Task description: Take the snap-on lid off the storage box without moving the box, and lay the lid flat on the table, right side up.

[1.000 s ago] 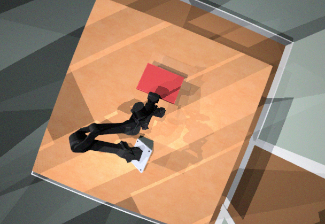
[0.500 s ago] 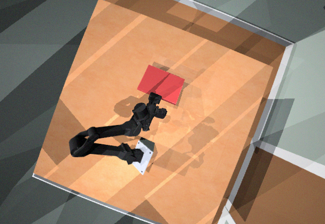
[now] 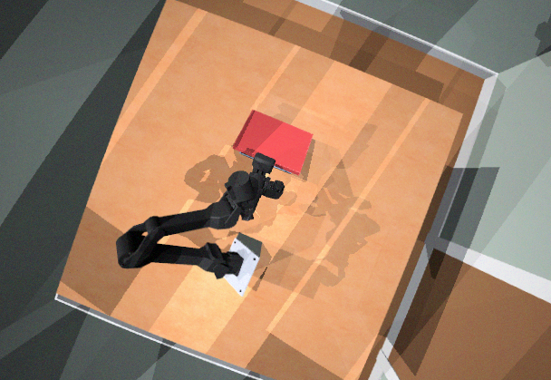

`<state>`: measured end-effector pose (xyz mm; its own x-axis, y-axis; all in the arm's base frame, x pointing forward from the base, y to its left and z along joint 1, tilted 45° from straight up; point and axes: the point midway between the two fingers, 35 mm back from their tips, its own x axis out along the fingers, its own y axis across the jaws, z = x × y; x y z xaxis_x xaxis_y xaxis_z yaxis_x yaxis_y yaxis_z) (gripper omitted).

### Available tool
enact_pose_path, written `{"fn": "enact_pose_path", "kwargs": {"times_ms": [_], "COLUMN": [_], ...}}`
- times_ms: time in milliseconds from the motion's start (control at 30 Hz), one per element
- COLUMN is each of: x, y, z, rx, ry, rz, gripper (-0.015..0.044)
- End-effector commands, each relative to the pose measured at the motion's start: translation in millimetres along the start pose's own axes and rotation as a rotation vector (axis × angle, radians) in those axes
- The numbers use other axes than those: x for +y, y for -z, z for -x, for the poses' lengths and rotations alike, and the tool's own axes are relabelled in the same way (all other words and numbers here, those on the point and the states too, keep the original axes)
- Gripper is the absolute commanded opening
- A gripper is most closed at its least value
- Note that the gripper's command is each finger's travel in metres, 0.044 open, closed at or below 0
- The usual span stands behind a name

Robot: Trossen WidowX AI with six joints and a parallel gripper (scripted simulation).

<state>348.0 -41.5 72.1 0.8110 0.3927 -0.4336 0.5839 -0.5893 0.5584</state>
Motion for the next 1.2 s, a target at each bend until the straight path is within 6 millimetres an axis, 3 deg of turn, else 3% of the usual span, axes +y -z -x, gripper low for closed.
{"fn": "enact_pose_path", "kwargs": {"times_ms": [0, 1167], "x": [11, 52], "y": [1, 1], "z": [2, 24], "rx": [0.002, 0.000], "ry": [-0.011, -0.011], "rz": [0.010, 0.011], "gripper": [0.0000, 0.0000]}}
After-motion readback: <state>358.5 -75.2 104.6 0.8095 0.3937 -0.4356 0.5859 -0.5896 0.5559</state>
